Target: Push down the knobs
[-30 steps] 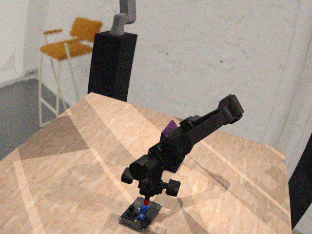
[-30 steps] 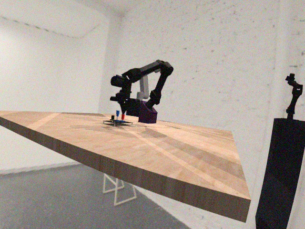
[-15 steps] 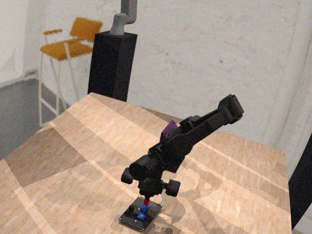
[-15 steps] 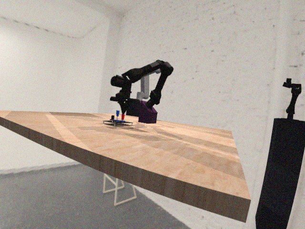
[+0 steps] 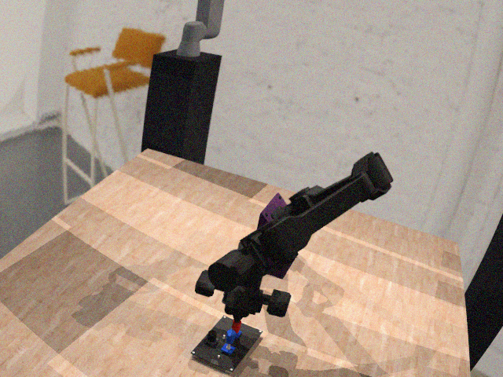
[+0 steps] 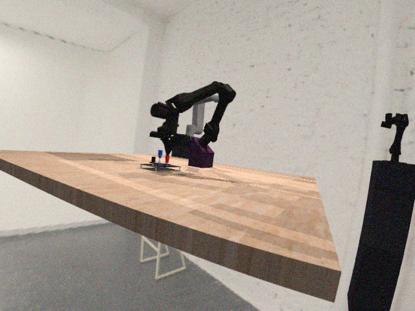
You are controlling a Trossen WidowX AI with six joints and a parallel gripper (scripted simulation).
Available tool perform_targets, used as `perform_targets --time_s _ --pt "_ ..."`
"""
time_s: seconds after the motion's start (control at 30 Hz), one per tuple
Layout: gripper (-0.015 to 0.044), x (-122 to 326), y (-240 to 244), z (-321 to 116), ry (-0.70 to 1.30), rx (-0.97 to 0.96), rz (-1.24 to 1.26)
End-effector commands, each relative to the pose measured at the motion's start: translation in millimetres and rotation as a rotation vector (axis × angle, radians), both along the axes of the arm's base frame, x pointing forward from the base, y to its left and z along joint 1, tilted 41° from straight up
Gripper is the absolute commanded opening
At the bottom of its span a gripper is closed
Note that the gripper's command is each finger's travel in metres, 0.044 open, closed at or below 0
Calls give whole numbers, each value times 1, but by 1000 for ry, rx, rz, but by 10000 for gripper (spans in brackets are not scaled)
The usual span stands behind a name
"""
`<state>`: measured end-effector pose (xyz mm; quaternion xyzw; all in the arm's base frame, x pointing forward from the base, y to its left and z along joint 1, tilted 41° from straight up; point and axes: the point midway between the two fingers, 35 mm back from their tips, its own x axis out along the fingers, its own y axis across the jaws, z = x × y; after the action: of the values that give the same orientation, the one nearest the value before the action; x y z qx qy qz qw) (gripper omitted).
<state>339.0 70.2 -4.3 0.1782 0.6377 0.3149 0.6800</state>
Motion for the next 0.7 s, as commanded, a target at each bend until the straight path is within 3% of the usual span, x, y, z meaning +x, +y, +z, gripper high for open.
perform_targets --time_s 0.0,0.53,0.67 --pt "0 1 5 -2 -1 5 18" --pt "0 1 -12 16 -1 4 18" --pt "105 -1 -9 11 9 7 16"
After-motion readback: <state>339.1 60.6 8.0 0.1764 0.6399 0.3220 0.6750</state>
